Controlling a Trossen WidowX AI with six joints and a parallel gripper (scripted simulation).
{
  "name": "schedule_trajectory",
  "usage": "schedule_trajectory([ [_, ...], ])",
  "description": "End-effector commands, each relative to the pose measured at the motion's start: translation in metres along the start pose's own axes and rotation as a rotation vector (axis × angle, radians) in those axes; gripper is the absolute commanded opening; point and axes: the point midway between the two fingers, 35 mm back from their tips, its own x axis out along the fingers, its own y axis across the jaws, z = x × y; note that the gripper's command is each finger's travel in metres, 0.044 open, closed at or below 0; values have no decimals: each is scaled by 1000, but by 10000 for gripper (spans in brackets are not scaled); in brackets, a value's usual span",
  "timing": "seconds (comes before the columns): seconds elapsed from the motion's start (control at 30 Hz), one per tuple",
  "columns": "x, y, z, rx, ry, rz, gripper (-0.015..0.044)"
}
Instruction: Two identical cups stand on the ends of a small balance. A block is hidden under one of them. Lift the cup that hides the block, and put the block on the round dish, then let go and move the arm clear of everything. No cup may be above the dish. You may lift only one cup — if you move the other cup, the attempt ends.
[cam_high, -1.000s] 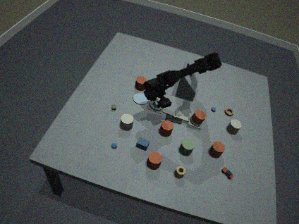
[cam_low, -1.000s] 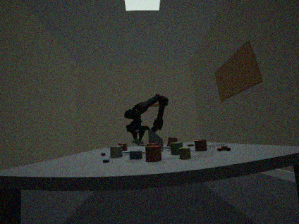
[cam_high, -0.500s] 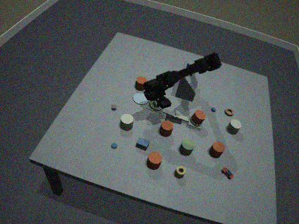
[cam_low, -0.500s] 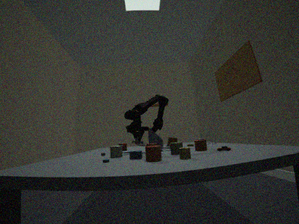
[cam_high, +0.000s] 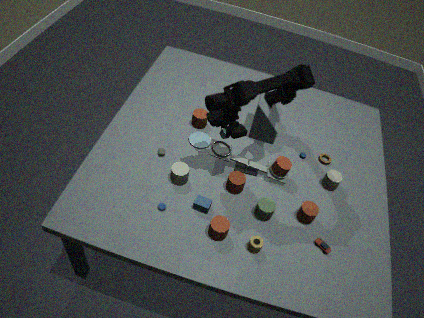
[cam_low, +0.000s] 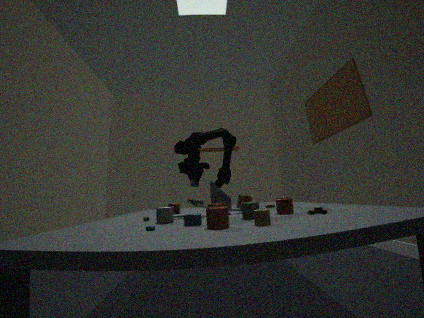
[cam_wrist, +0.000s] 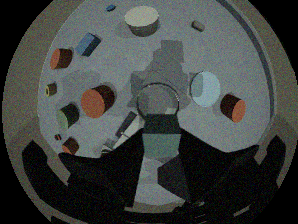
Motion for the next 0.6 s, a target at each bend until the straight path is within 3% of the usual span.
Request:
schedule_trajectory([
  [0.0, -12, 1, -1, -10, -4, -6, 0],
  [0.57, 35, -71, 22, -9, -10, -10, 0],
])
